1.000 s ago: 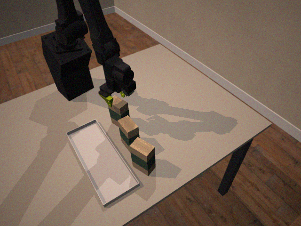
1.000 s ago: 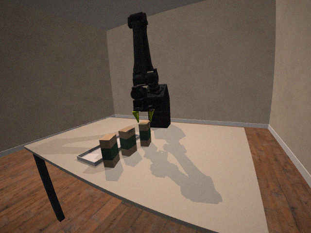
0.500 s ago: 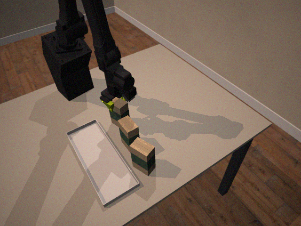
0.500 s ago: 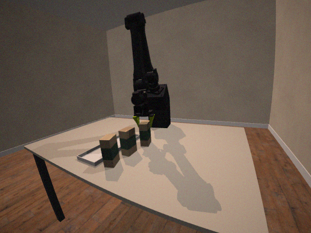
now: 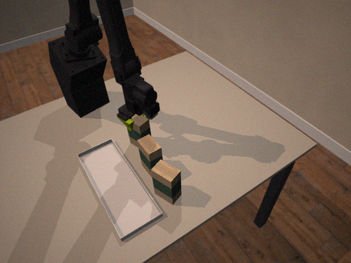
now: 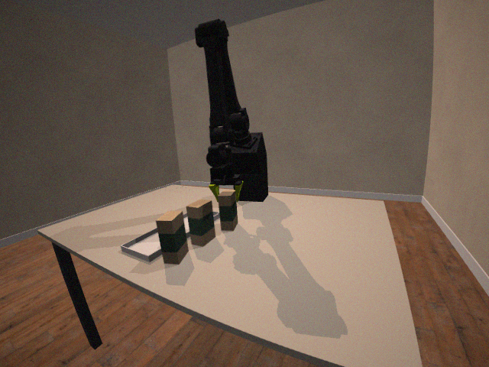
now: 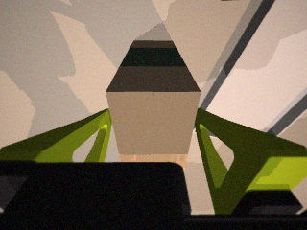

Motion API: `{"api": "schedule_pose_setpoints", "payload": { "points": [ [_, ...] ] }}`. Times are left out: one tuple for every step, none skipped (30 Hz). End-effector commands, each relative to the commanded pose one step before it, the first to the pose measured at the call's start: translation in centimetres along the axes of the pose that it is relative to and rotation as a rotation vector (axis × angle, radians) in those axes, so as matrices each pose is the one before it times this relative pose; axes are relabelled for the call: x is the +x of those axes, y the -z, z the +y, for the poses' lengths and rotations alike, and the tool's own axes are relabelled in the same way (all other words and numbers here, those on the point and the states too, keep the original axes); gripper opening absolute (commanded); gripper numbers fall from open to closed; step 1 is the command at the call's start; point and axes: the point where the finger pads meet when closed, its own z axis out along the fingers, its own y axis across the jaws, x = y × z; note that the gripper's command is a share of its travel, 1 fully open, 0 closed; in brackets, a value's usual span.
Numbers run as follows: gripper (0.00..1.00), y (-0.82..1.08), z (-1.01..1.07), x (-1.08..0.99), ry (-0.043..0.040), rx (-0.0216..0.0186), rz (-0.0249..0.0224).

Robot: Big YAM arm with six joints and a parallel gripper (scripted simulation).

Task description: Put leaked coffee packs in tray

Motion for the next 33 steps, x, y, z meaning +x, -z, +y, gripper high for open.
{"api": "schedule_pose_setpoints", "payload": {
  "points": [
    [0.78,0.282,-0.276,-1.198,0.00102,0.00346,-0.03626],
    [0.78,0.000,0.000,0.000,0.00000,0.00000,0.00000],
    [0.78,0.000,0.000,0.000,0.00000,0.00000,0.00000],
    [0.78,0.000,0.000,0.000,0.00000,0.00000,0.00000],
    [0.78,0.000,0.000,0.000,0.00000,0.00000,0.00000],
    [0.78,0.000,0.000,0.000,0.00000,0.00000,0.00000],
    [0.78,0.000,0.000,0.000,0.00000,0.00000,0.00000],
    [0.78,0.000,0.000,0.000,0.00000,0.00000,0.00000],
    [0.78,0.000,0.000,0.000,0.00000,0.00000,0.00000],
    [0.78,0.000,0.000,0.000,0.00000,0.00000,0.00000],
    [0.78,0.000,0.000,0.000,0.00000,0.00000,0.00000],
    [0.78,0.000,0.000,0.000,0.00000,0.00000,0.00000],
    [0.78,0.000,0.000,0.000,0.00000,0.00000,0.00000],
    [0.78,0.000,0.000,0.000,0.00000,0.00000,0.00000],
    [0.78,0.000,0.000,0.000,0.00000,0.00000,0.00000],
    [0.78,0.000,0.000,0.000,0.00000,0.00000,0.00000],
    [0.78,0.000,0.000,0.000,0.00000,0.00000,0.00000],
    [0.78,0.000,0.000,0.000,0.00000,0.00000,0.00000],
    [0.78,0.000,0.000,0.000,0.00000,0.00000,0.00000],
    [0.78,0.000,0.000,0.000,0.00000,0.00000,0.00000],
    [0.78,0.000,0.000,0.000,0.00000,0.00000,0.00000],
    [0.78,0.000,0.000,0.000,0.00000,0.00000,0.00000],
    [0.78,0.000,0.000,0.000,0.00000,0.00000,0.00000],
    [0.78,0.000,0.000,0.000,0.00000,0.00000,0.00000],
    [0.78,0.000,0.000,0.000,0.00000,0.00000,0.00000],
    [0.78,0.000,0.000,0.000,0.00000,0.00000,0.00000],
    [0.78,0.000,0.000,0.000,0.00000,0.00000,0.00000],
    [0.78,0.000,0.000,0.000,0.00000,0.00000,0.00000],
    [0.78,0.000,0.000,0.000,0.00000,0.00000,0.00000],
    [0.25,0.000,0.000,0.000,0.00000,0.00000,0.00000],
    [0.25,0.000,0.000,0.000,-0.00065,0.00000,0.00000],
    [0.25,0.000,0.000,0.000,0.00000,0.00000,0.00000],
    [0.25,0.000,0.014,-0.001,0.00016,-0.00031,-0.00003]
  ]
}}
